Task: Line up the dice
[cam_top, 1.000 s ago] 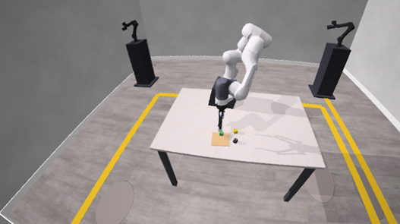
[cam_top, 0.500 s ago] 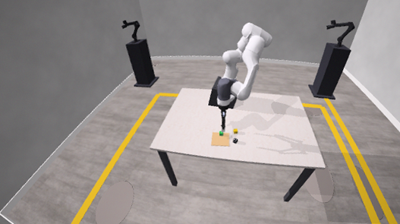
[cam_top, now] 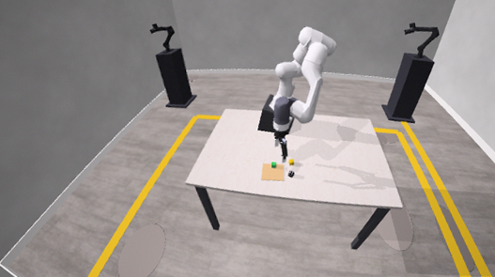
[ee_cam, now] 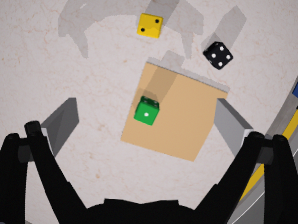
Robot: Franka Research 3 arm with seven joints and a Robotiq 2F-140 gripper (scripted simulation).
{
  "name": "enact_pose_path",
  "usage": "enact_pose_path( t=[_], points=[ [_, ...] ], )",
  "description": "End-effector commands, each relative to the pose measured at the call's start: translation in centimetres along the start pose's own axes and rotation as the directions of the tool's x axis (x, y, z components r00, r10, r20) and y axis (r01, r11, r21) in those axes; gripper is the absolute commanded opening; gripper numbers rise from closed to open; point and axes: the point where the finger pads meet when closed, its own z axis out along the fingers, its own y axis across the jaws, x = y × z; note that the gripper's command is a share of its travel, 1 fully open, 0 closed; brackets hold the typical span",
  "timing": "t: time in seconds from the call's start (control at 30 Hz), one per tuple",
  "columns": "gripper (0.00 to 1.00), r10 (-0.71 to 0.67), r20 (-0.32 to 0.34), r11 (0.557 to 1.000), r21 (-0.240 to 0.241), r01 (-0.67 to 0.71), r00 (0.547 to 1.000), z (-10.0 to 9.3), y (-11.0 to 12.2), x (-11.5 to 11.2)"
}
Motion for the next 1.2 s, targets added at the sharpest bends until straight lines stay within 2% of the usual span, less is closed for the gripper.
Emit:
enact_pose_path(
  t=[0.0, 0.1, 0.47, 0.53, 0.57, 0.7, 1.03, 1.1, 1.13, 1.17],
  points=[
    [1.0, -0.172, 0.005, 0.985, -0.016, 0.172, 0.985, 0.0, 0.0, 0.2],
    [1.0, -0.211, 0.005, 0.977, -0.016, 0.211, 0.977, 0.0, 0.0, 0.5],
    [1.0, -0.425, 0.008, 0.905, -0.013, 0.425, 0.905, 0.1, 0.1, 2.2],
    [1.0, -0.425, 0.008, 0.905, -0.013, 0.425, 0.905, 0.1, 0.1, 2.2],
    [1.0, -0.471, 0.008, 0.882, -0.012, 0.471, 0.882, 0.1, 0.1, 2.5],
    [1.0, -0.528, 0.009, 0.849, -0.012, 0.528, 0.849, 0.1, 0.1, 3.0],
    [1.0, -0.686, 0.012, 0.727, -0.009, 0.686, 0.727, 0.2, 0.1, 4.4],
    [1.0, -0.686, 0.012, 0.727, -0.009, 0.686, 0.727, 0.2, 0.1, 4.4],
    [1.0, -0.722, 0.013, 0.691, -0.009, 0.722, 0.692, 0.2, 0.1, 4.8],
    [1.0, -0.735, 0.013, 0.678, -0.009, 0.735, 0.678, 0.2, 0.1, 4.9]
  ],
)
